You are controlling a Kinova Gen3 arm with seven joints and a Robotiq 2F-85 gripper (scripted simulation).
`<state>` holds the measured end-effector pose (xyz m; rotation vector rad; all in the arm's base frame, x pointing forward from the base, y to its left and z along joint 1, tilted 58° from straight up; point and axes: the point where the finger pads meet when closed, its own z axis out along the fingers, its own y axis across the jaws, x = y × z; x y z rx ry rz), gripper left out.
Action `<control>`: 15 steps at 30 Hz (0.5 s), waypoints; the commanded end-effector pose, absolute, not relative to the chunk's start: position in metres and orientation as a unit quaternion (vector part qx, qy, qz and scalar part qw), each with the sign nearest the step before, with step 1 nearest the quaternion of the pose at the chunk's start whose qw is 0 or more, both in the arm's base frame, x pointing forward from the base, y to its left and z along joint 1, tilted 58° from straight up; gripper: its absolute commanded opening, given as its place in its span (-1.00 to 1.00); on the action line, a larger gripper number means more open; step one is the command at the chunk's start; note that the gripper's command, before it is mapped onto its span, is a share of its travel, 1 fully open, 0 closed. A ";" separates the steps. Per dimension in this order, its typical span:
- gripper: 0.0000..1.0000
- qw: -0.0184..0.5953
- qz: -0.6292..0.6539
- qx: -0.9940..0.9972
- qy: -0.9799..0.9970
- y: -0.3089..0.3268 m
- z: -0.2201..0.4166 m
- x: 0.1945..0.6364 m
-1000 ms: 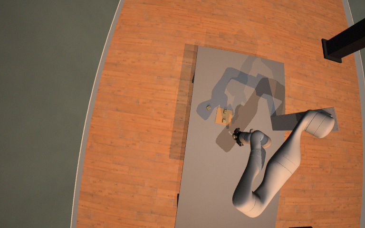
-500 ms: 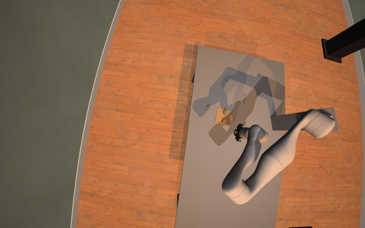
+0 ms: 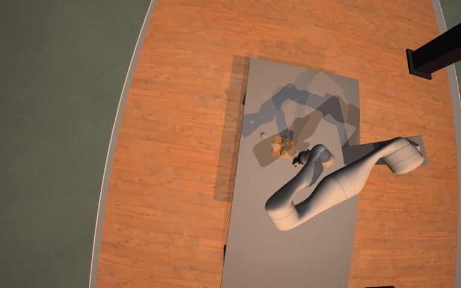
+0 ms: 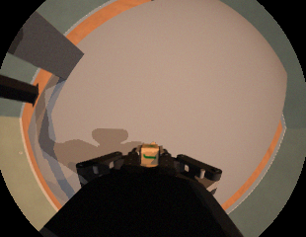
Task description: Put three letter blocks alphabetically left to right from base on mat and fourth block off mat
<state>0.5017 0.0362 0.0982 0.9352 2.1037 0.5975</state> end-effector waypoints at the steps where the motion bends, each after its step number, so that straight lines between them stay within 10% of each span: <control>1: -0.57 0.366 0.254 0.422 0.790 0.012 0.105 0.506; 15: -0.57 0.299 0.362 0.604 0.644 -0.029 0.127 0.515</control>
